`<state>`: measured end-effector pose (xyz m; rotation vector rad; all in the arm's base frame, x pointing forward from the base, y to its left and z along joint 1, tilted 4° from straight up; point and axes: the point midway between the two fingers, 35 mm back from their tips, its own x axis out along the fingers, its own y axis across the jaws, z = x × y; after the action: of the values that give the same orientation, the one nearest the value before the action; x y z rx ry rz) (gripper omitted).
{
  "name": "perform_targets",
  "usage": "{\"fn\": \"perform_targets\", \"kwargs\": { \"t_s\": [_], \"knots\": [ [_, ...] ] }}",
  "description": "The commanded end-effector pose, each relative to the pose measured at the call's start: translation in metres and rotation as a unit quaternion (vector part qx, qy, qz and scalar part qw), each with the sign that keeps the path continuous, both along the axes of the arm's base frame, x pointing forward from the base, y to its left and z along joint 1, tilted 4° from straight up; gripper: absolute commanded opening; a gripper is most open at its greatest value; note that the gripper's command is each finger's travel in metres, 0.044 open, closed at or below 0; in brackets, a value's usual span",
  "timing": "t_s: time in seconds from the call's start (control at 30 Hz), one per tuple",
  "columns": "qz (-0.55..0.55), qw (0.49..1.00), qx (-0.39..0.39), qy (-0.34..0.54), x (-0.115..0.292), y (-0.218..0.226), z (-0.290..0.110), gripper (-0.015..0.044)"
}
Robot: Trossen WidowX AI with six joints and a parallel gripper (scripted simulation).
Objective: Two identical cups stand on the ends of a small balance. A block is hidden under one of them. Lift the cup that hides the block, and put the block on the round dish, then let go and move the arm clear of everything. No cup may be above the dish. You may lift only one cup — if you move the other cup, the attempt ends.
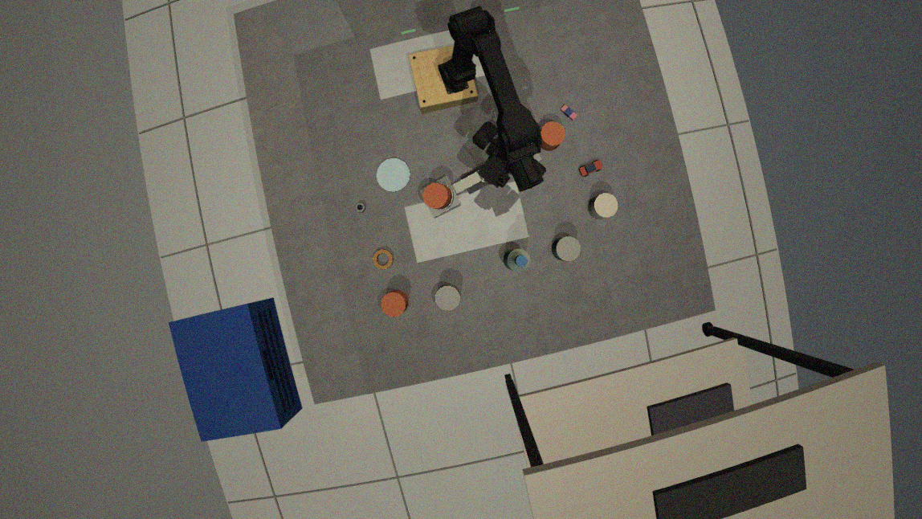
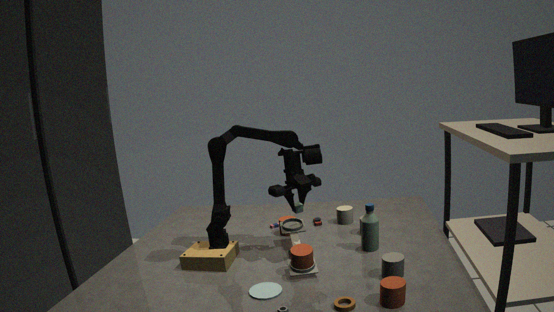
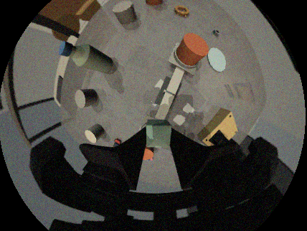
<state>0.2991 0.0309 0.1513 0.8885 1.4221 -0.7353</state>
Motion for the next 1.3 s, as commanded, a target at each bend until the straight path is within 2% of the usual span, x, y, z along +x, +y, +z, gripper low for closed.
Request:
{"fn": "perform_targets", "kwargs": {
  "t_s": [0.0,0.63,1.27],
  "knots": [
    [0.002,1.000,-0.003,-0.001,0.005,-0.021,-0.006,0.0000],
    [0.004,1.000,-0.014,0.001,0.006,-0.110,-0.034,0.0000],
    [0.007,1.000,-0.021,0.007,-0.021,-0.198,-0.062,0.0000]
  ]
}}
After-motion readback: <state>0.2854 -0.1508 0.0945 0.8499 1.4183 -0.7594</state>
